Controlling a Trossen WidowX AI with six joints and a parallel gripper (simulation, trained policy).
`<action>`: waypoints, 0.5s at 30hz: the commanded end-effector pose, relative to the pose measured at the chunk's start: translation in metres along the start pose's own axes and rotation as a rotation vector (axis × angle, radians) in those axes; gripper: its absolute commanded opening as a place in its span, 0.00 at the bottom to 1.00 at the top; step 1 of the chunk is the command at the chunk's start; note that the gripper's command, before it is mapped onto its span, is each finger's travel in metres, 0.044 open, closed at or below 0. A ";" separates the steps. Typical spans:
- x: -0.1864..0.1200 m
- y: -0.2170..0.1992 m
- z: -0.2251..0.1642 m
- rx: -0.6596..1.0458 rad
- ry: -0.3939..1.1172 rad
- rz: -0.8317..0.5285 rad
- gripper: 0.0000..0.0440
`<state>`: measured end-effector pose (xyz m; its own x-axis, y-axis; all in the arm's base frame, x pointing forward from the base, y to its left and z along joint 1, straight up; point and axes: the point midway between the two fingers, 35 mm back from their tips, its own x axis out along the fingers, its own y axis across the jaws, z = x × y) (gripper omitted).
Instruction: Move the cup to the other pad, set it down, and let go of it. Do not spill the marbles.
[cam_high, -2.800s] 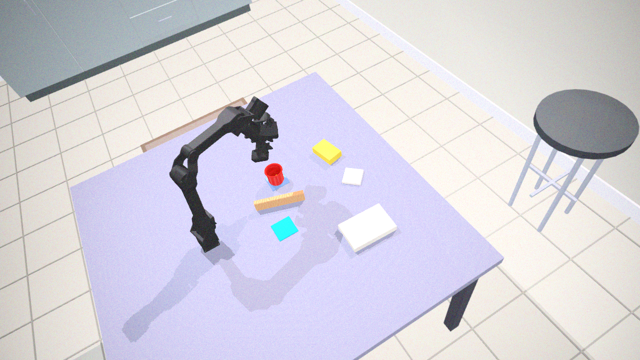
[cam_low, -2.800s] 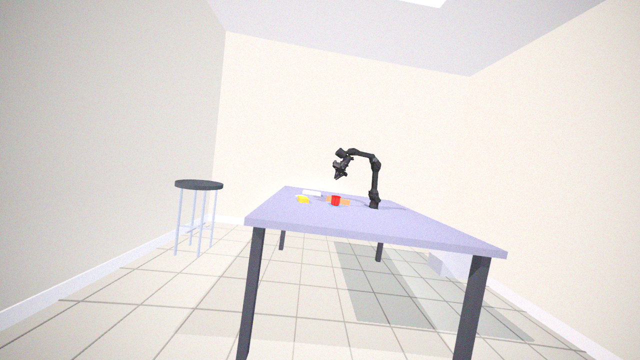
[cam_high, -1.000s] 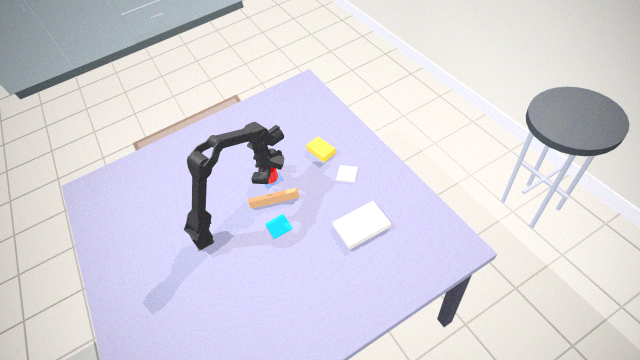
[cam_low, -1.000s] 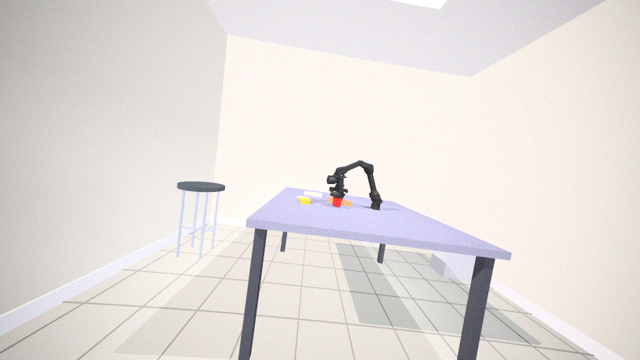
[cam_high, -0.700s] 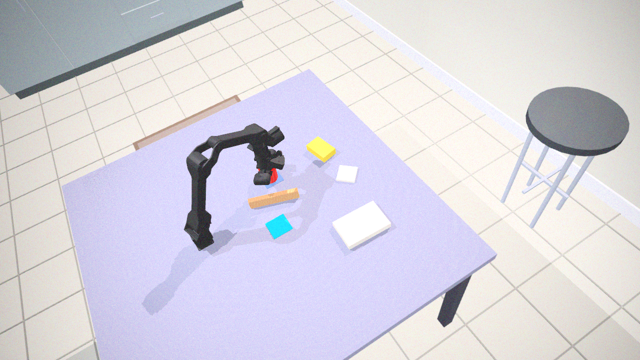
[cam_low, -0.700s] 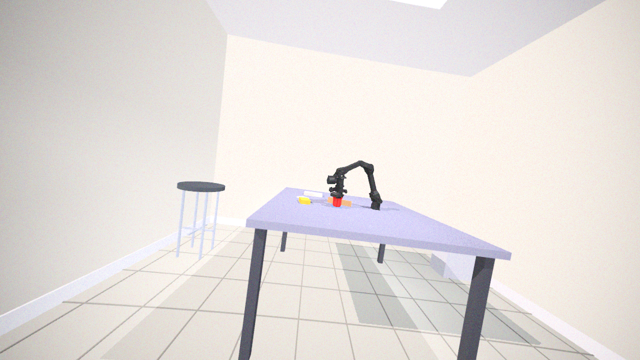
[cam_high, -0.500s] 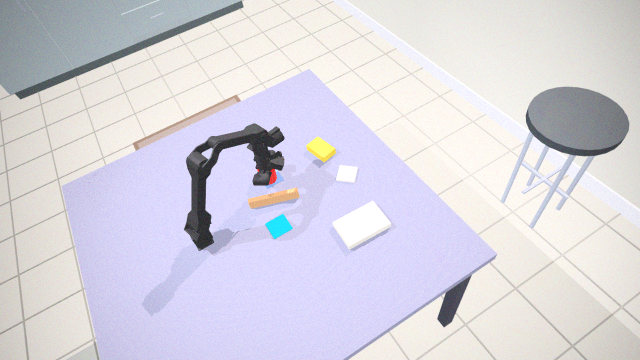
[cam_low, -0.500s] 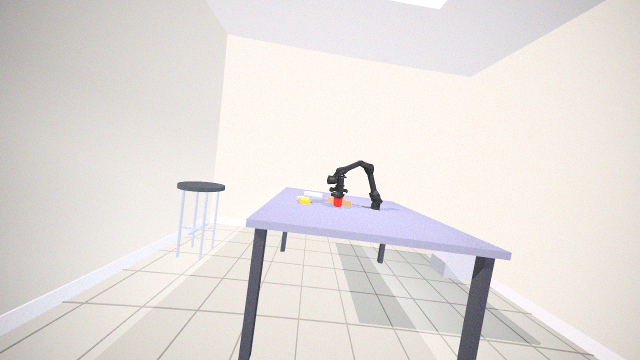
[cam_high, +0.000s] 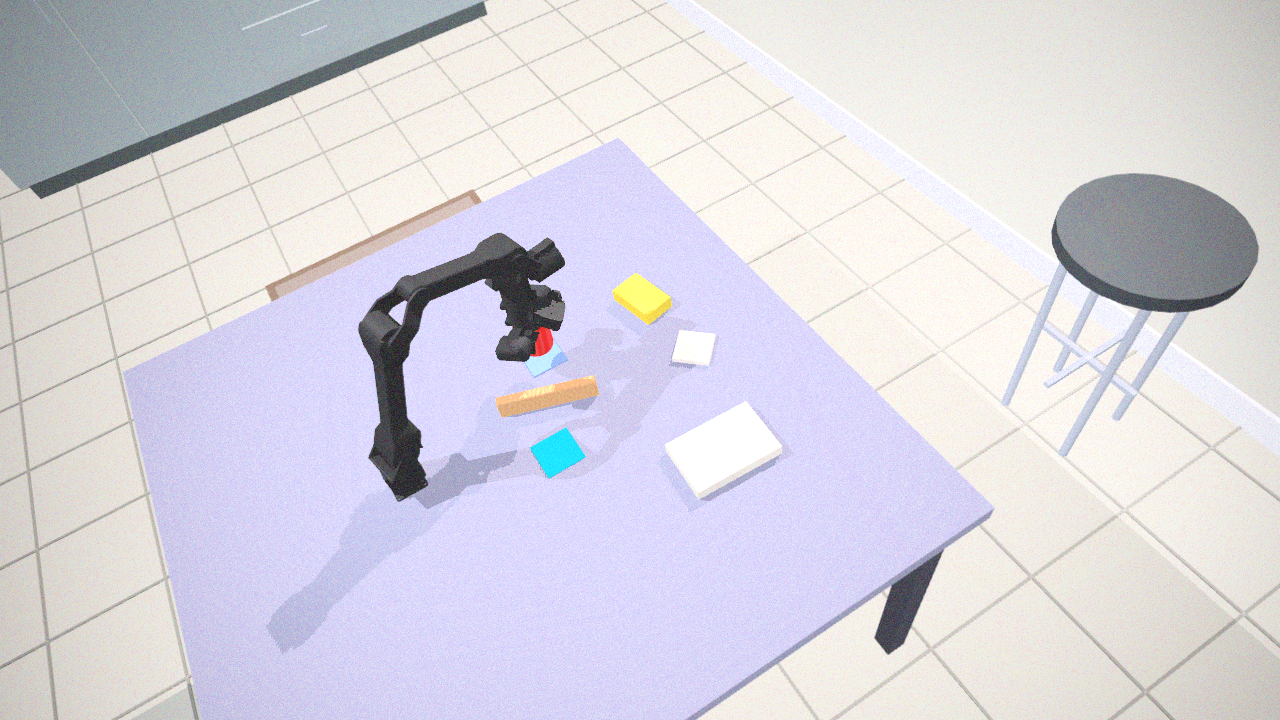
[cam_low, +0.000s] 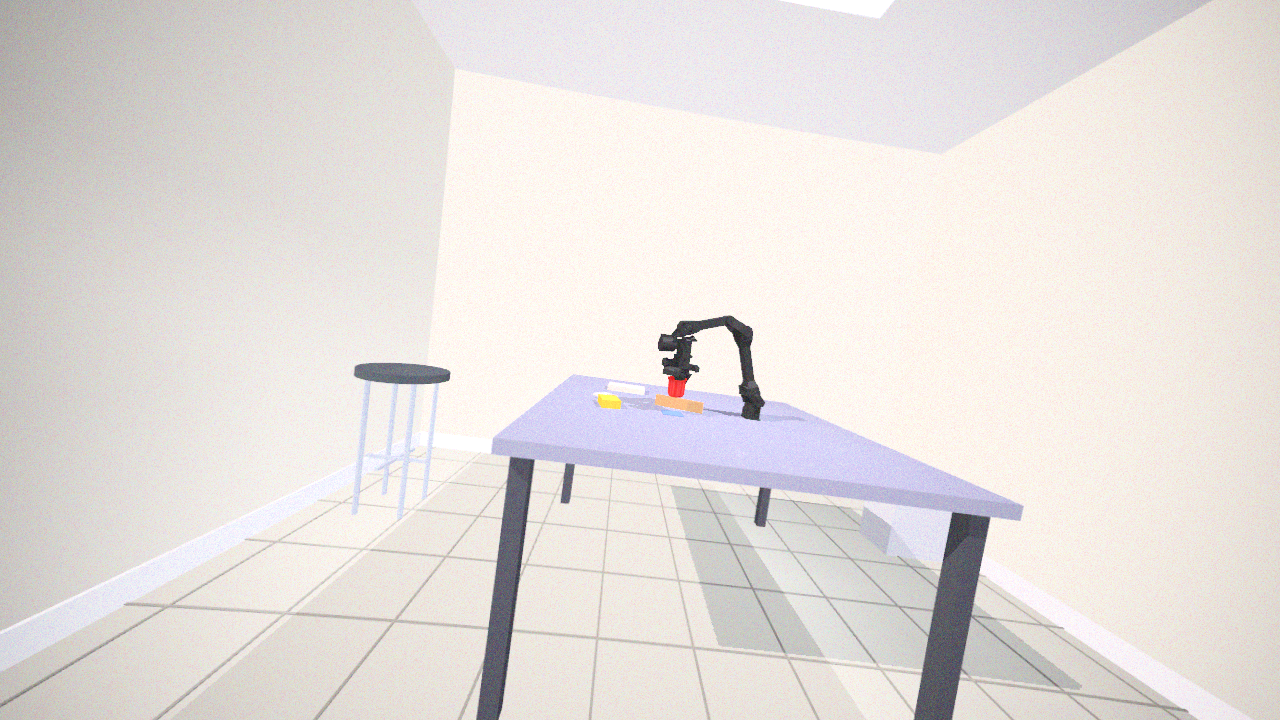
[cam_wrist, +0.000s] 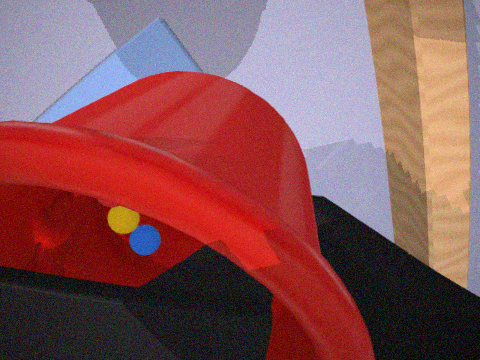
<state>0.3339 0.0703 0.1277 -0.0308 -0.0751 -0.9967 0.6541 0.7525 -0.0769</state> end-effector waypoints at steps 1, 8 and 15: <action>-0.011 -0.004 0.005 0.032 -0.006 0.019 0.00; -0.028 -0.014 0.019 0.098 -0.030 0.049 0.00; -0.037 -0.027 0.038 0.160 -0.060 0.074 0.00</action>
<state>0.3434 0.0345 0.1623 0.0436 -0.0617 -0.9971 0.7528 0.6582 -0.0078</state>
